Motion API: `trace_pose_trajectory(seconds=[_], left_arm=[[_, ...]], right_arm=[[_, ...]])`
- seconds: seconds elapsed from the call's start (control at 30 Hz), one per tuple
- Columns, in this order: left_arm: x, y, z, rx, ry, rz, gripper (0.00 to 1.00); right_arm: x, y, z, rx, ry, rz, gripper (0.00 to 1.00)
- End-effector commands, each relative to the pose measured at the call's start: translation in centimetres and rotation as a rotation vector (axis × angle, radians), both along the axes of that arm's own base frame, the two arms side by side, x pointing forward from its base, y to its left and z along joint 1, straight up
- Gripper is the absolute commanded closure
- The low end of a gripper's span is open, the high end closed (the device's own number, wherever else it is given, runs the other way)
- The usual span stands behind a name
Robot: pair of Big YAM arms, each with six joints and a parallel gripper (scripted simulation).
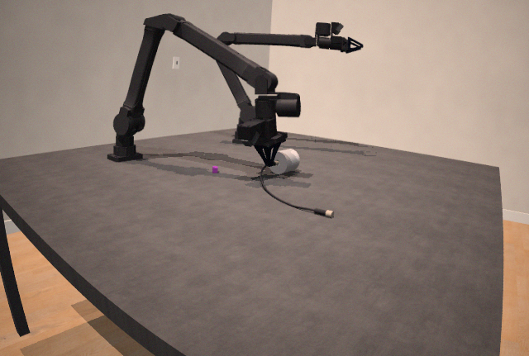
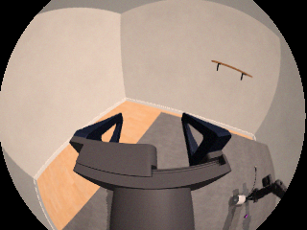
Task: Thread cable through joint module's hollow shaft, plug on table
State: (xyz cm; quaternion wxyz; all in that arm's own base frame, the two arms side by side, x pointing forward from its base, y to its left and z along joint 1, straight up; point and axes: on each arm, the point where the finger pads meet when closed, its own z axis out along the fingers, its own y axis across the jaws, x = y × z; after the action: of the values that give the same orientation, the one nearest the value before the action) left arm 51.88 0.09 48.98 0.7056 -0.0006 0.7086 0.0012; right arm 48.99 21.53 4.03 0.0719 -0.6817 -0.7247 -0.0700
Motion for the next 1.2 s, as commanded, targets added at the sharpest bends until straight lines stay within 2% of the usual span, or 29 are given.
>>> trace_pose_trajectory(seconds=[0.0,0.3,0.47,0.53,0.67,0.93,1.03,1.17], left_arm=[[0.3,0.1,1.2,-0.002,-0.026,0.003,0.04],[0.3,0.1,1.2,-0.002,-0.026,0.003,0.04],[0.3,0.1,1.2,-0.002,-0.026,0.003,0.04],[0.3,0.1,1.2,-0.002,-0.026,0.003,0.04],[0.3,0.1,1.2,-0.002,-0.026,0.003,0.04],[0.3,0.1,1.2,-0.002,-0.026,0.003,0.04],[0.3,0.1,1.2,-0.002,-0.026,0.003,0.04],[0.3,0.1,1.2,-0.002,-0.026,0.003,0.04]], right_arm=[[2.0,1.8,2.6,0.025,-0.066,0.0,1.0],[2.0,2.0,1.5,0.018,-0.05,0.001,1.0],[2.1,1.7,2.5,0.025,-0.065,-0.005,1.0],[1.8,2.4,1.4,0.017,-0.046,-0.003,1.0],[1.8,3.2,2.4,0.024,-0.063,-0.001,1.0],[1.6,3.8,1.3,0.015,-0.043,-0.003,1.0],[1.9,4.0,3.3,0.031,-0.077,0.001,1.0],[1.9,4.2,3.2,0.033,-0.078,0.001,1.0]])
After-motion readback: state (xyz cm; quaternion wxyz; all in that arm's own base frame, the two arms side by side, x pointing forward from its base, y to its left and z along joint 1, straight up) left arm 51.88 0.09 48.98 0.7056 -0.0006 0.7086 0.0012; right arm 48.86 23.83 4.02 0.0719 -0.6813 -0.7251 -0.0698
